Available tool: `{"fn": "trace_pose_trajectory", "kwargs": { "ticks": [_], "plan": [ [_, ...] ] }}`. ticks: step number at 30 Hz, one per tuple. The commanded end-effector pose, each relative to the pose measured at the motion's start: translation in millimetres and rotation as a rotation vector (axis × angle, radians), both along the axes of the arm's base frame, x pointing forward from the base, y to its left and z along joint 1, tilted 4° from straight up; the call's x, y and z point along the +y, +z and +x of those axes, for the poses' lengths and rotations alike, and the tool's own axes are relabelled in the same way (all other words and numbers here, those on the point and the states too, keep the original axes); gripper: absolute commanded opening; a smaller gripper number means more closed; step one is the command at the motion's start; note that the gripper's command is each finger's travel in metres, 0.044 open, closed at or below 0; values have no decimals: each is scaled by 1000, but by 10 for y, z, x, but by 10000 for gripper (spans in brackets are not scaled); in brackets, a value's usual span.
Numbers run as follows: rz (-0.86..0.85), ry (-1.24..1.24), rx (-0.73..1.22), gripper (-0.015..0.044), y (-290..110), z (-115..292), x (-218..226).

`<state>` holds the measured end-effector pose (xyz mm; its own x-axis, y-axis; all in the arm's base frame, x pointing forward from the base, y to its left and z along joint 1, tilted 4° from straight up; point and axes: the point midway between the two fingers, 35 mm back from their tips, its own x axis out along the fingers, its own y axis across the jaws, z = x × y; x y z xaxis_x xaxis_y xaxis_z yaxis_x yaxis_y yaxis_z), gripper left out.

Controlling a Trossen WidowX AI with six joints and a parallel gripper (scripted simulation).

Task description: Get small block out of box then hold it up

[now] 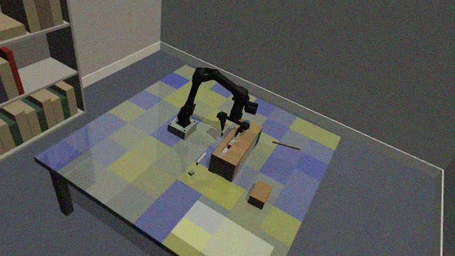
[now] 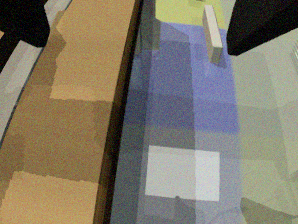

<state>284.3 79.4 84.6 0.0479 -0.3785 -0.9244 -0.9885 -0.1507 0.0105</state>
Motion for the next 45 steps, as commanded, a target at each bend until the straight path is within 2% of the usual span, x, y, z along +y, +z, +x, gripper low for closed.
{"fn": "trace_pose_trajectory", "kwargs": {
  "ticks": [1, 20, 24, 45],
  "plan": [
    [-8, 5, 7, 400, -84, -6, -23],
    [-9, 5, 7, 400, -377, -41, -94],
    [-1, 0, 0, 400, -314, -27, -79],
    [-6, 0, 1, 400, -292, 50, -576]
  ]
}}
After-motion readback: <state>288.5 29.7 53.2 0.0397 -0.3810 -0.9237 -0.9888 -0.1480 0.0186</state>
